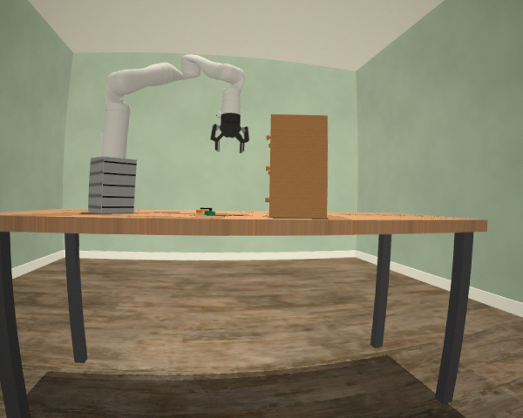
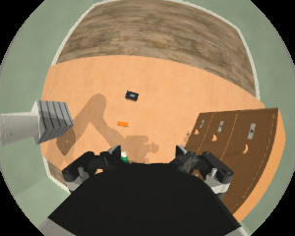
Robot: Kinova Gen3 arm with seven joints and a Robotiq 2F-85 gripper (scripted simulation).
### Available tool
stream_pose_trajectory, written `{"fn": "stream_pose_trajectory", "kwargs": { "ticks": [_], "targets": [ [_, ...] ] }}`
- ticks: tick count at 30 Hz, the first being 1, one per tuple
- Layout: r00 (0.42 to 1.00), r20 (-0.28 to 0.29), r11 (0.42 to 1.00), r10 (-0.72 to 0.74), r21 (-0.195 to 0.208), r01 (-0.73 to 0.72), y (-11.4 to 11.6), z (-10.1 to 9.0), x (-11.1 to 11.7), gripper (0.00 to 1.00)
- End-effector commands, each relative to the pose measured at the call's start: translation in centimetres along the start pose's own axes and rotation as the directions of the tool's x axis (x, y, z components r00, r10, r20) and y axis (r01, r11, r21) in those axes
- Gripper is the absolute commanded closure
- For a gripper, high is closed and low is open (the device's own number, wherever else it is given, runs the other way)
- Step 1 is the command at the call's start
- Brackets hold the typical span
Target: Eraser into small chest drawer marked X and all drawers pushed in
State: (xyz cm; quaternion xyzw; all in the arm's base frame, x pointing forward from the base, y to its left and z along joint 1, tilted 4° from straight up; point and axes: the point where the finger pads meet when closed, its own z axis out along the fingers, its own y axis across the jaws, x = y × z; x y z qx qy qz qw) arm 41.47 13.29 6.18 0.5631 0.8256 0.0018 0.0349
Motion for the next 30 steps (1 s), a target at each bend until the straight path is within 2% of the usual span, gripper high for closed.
{"fn": "stream_pose_trajectory", "kwargs": {
  "ticks": [1, 7, 9, 13, 18, 24, 26, 30],
  "targets": [
    [0.999, 0.006, 0.999, 0.053, 0.004, -0.053, 0.0, 0.1, 0.6, 0.0],
    [0.972, 0.006, 0.972, 0.236, 0.003, -0.236, 0.0, 0.1, 1.6, 0.0],
    [0.972, 0.006, 0.972, 0.236, 0.003, -0.236, 0.0, 0.1, 1.6, 0.0],
    [0.935, 0.007, 0.935, 0.356, 0.002, -0.356, 0.1, 0.1, 2.2, 0.0],
    [0.867, 0.007, 0.867, 0.498, 0.001, -0.498, 0.1, 0.1, 3.1, 0.0],
    [0.758, 0.007, 0.758, 0.652, 0.0, -0.652, 0.2, 0.1, 4.1, 0.0],
    [0.758, 0.007, 0.758, 0.652, 0.0, -0.652, 0.2, 0.1, 4.1, 0.0],
    [0.672, 0.007, 0.672, 0.74, -0.001, -0.74, 0.2, 0.1, 4.7, 0.0]
  ]
}}
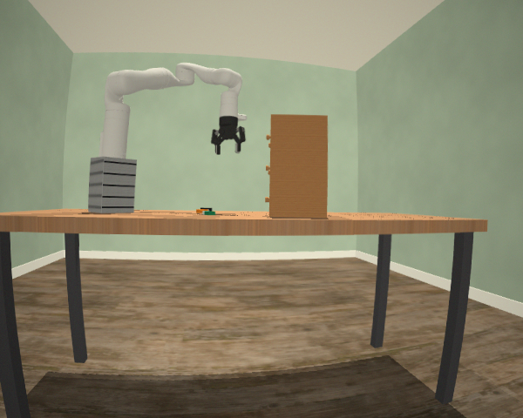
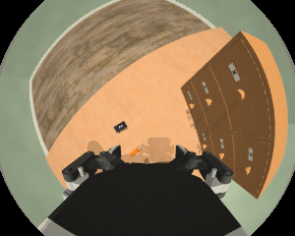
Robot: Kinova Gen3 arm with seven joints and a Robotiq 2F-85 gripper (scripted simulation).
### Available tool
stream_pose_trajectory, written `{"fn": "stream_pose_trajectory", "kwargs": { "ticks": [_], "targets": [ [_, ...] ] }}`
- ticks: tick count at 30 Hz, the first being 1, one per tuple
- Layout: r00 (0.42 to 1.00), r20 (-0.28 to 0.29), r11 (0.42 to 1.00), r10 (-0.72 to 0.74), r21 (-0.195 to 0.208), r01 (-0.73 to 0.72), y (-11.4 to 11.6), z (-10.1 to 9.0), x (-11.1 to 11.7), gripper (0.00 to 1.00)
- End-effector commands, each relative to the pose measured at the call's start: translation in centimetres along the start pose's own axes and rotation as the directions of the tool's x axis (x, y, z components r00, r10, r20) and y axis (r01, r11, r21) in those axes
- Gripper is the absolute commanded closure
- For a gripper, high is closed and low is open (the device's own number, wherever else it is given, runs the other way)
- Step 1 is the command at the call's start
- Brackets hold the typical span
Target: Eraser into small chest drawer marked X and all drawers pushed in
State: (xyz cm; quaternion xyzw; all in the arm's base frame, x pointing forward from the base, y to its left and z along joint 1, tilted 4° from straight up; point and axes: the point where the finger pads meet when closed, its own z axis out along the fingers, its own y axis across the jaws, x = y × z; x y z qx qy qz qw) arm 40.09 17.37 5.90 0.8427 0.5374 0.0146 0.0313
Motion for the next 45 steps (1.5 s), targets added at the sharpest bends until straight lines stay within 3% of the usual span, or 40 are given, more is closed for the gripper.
{"fn": "stream_pose_trajectory", "kwargs": {
  "ticks": [1, 11, 14, 28, 30, 45],
  "targets": [
    [0.998, 0.006, 0.998, 0.055, -0.002, -0.055, -0.4, 0.1, 0.4, 0.0],
    [0.941, 0.005, 0.941, 0.339, -0.004, -0.339, -1.5, 0.1, 1.5, 0.0],
    [0.931, 0.005, 0.931, 0.365, -0.004, -0.365, -1.6, 0.1, 1.6, 0.0],
    [0.754, 0.003, 0.754, 0.657, -0.005, -0.657, -2.8, 0.1, 2.9, 0.0],
    [0.754, 0.003, 0.754, 0.657, -0.005, -0.657, -2.8, 0.1, 2.9, 0.0],
    [0.556, 0.001, 0.556, 0.831, -0.006, -0.831, -3.8, 0.1, 3.9, 0.0]
  ]
}}
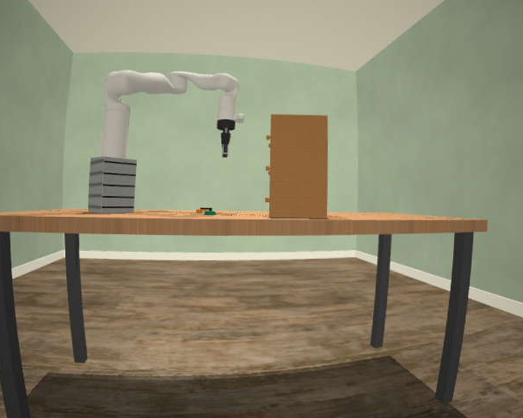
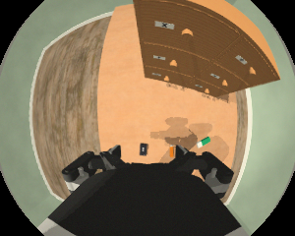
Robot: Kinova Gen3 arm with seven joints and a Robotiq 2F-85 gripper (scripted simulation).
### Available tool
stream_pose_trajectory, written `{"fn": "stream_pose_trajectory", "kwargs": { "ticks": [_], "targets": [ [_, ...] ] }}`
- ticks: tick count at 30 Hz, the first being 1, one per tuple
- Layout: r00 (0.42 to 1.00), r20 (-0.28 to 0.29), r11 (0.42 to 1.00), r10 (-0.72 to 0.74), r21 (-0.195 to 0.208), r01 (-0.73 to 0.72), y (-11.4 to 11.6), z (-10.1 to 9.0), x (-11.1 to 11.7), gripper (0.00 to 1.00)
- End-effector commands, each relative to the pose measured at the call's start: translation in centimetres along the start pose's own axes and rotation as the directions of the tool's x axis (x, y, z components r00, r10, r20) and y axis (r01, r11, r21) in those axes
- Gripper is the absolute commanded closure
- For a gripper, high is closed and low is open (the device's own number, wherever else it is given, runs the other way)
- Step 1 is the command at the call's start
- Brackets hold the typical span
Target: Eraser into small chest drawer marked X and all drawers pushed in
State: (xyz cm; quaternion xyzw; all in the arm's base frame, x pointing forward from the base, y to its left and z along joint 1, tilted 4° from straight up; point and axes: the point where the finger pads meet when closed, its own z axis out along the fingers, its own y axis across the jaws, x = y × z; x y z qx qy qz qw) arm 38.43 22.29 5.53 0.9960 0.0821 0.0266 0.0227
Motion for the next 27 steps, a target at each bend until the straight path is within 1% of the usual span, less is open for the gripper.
{"fn": "stream_pose_trajectory", "kwargs": {
  "ticks": [1, 15, 27],
  "targets": [
    [1.0, 0.0, 1.0, 0.01, -0.002, -0.01, -0.21, 0.0, -0.04, 0.0],
    [0.99, -0.001, 0.99, 0.144, -0.002, -0.144, -0.91, 0.01, -0.15, 0.0],
    [0.981, -0.001, 0.981, 0.194, -0.002, -0.194, -1.17, 0.01, -0.19, 0.0]
  ]
}}
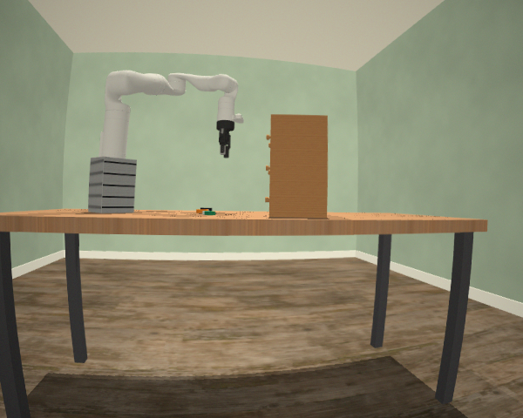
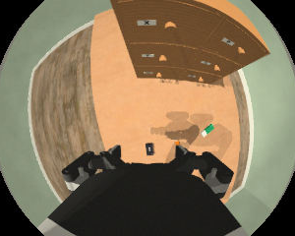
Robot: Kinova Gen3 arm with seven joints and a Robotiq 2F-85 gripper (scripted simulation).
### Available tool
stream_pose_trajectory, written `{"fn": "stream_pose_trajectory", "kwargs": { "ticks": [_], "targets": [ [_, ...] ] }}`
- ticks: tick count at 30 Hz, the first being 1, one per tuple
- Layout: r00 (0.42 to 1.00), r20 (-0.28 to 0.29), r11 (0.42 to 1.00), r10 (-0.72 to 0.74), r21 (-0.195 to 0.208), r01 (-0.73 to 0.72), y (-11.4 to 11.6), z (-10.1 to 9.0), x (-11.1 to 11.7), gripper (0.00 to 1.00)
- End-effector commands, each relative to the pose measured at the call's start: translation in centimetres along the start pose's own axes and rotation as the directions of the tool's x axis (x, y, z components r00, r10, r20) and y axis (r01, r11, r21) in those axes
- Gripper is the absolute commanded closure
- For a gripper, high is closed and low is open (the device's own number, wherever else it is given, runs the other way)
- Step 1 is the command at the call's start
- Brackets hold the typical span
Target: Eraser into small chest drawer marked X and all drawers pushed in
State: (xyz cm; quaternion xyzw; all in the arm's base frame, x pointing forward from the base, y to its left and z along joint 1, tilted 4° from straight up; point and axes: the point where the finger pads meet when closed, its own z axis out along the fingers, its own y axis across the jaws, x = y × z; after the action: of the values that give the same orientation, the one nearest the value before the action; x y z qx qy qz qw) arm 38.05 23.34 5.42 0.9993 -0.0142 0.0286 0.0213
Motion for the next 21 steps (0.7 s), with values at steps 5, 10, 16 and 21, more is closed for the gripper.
{"fn": "stream_pose_trajectory", "kwargs": {
  "ticks": [5, 10, 16, 21],
  "targets": [
    [1.0, -0.001, 1.0, 0.014, 0.0, -0.014, -0.13, -0.05, -0.02, 0.0],
    [1.0, -0.001, 1.0, 0.017, 0.0, -0.017, -0.14, -0.05, -0.02, 0.0],
    [1.0, -0.001, 1.0, 0.019, 0.0, -0.019, -0.15, -0.05, -0.03, 0.0],
    [1.0, -0.001, 1.0, 0.019, 0.0, -0.019, -0.15, -0.05, -0.03, 0.0]
  ]
}}
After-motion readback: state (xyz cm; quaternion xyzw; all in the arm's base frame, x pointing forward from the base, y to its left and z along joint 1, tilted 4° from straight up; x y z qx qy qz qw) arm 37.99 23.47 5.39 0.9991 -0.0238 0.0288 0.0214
